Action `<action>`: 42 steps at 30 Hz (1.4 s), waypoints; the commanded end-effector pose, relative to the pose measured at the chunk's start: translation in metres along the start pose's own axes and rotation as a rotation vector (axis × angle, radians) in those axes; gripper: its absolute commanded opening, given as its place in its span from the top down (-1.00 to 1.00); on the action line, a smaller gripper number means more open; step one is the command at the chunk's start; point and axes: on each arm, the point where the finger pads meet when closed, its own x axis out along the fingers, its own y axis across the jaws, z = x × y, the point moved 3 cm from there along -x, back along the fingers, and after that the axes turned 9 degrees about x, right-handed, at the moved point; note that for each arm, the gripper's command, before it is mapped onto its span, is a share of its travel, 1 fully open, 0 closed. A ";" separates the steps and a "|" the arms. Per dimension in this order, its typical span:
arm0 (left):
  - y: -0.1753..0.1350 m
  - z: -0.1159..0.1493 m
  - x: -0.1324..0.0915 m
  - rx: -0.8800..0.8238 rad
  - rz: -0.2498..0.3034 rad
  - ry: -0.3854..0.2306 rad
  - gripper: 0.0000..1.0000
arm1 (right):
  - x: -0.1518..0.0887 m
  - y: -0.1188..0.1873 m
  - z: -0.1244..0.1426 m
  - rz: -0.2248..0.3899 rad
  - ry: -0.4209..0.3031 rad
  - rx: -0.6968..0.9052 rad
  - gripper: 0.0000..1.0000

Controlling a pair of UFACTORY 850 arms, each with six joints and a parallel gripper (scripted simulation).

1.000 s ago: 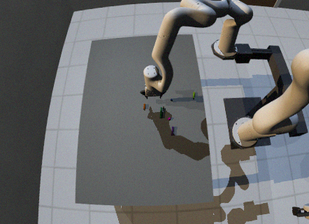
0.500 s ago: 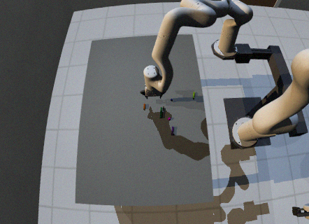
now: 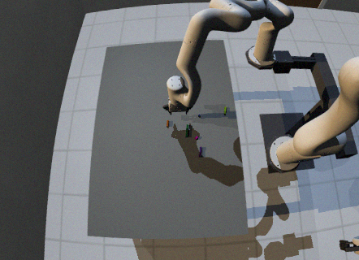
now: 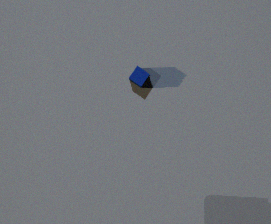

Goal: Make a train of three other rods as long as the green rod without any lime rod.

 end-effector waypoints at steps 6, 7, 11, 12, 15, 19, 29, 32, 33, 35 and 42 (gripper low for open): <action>0.000 0.000 -0.001 0.000 0.000 0.002 -1.00 | -0.001 -0.001 0.001 -0.002 -0.002 0.000 -1.00; 0.000 0.000 -0.001 0.000 0.000 0.002 -1.00 | -0.001 -0.001 0.001 -0.002 -0.002 0.000 -1.00; 0.000 0.000 -0.001 0.000 0.000 0.002 -1.00 | -0.001 -0.001 0.001 -0.002 -0.002 0.000 -1.00; 0.000 0.000 -0.001 0.000 0.000 0.002 -1.00 | -0.001 -0.001 0.001 -0.002 -0.002 0.000 -1.00; 0.000 0.000 -0.001 0.000 0.000 0.002 -1.00 | -0.001 -0.001 0.001 -0.002 -0.002 0.002 -1.00; 0.000 0.000 -0.001 0.000 0.000 0.002 -1.00 | -0.001 0.000 0.002 -0.002 -0.002 0.023 -1.00; 0.000 0.000 -0.001 0.000 0.000 0.002 -1.00 | -0.001 0.004 0.010 -0.002 -0.002 0.189 -1.00; 0.000 0.000 -0.001 0.000 0.000 0.002 -1.00 | -0.001 0.007 0.016 -0.002 -0.002 0.304 -1.00; 0.000 0.000 -0.001 0.000 0.000 0.002 -1.00 | -0.001 0.008 0.018 -0.002 -0.002 0.349 -1.00; 0.000 0.000 -0.001 0.000 0.000 0.002 -1.00 | -0.001 0.010 0.021 -0.002 -0.002 0.403 -1.00; 0.000 0.000 -0.001 0.000 0.000 0.002 -1.00 | -0.001 0.015 0.031 -0.002 -0.002 0.615 -1.00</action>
